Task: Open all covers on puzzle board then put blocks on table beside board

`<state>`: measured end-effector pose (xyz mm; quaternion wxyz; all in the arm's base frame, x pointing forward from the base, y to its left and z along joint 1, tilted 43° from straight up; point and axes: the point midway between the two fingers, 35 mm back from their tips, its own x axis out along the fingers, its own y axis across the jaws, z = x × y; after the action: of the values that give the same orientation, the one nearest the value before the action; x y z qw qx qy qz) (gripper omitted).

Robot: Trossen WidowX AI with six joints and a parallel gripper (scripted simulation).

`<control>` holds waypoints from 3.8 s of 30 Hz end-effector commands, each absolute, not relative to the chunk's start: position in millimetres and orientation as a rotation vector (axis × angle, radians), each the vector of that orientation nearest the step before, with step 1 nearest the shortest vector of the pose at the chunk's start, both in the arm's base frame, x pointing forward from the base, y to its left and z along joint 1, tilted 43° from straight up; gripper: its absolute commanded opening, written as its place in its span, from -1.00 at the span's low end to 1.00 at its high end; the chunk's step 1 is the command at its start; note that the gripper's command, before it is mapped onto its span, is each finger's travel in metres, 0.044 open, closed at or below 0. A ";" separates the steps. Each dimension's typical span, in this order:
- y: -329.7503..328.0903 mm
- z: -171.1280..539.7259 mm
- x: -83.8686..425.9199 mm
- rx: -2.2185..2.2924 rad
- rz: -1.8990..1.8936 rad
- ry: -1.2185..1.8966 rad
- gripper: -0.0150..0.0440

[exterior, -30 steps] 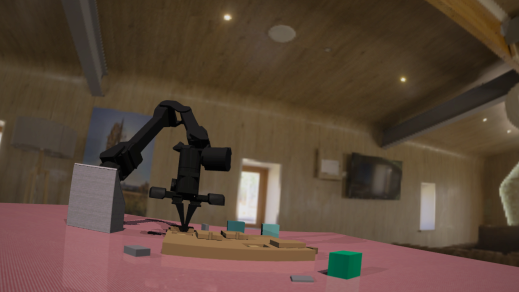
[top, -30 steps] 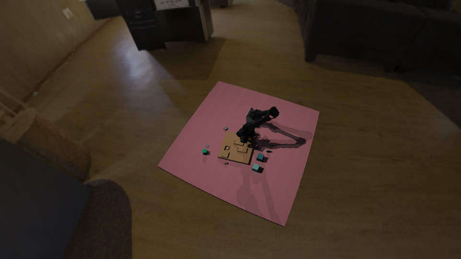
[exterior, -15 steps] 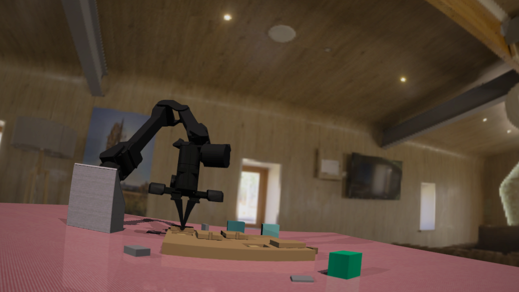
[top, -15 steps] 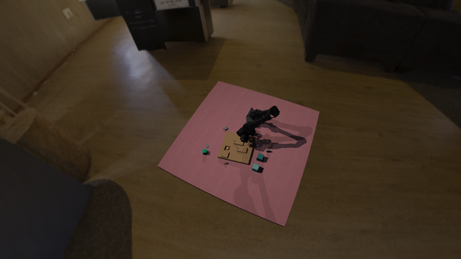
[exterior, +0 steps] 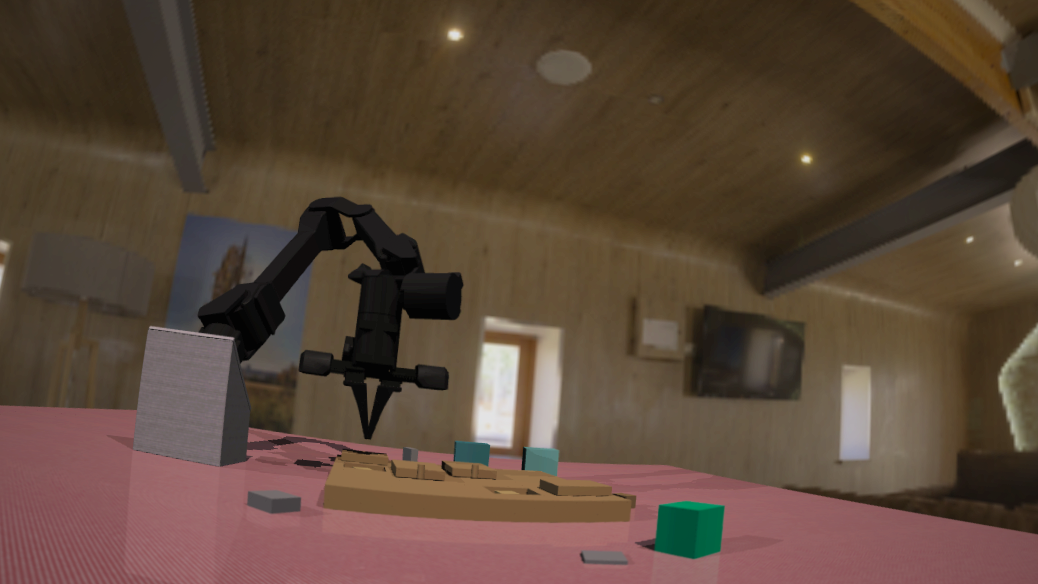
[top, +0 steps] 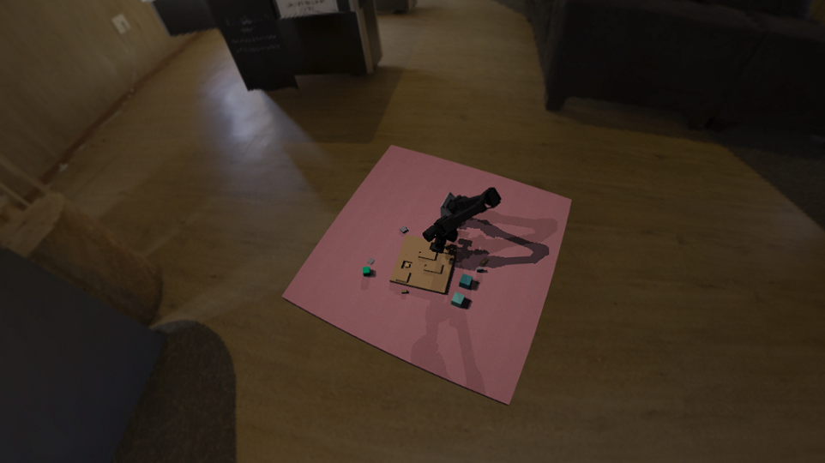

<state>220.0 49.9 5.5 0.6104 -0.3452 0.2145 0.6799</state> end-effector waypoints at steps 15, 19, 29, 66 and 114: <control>38.5 18.2 233.6 -0.798 1.570 0.494 -0.49; 33.7 19.5 256.3 -0.800 1.570 0.492 -0.49; 23.5 18.2 311.1 -0.806 1.569 0.488 -0.49; 29.8 9.1 319.2 -0.807 1.569 0.488 -0.49; 62.7 -23.9 317.2 -0.805 1.570 0.485 -0.49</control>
<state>319.7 59.5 -21.8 0.6104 -0.3526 0.2090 0.6778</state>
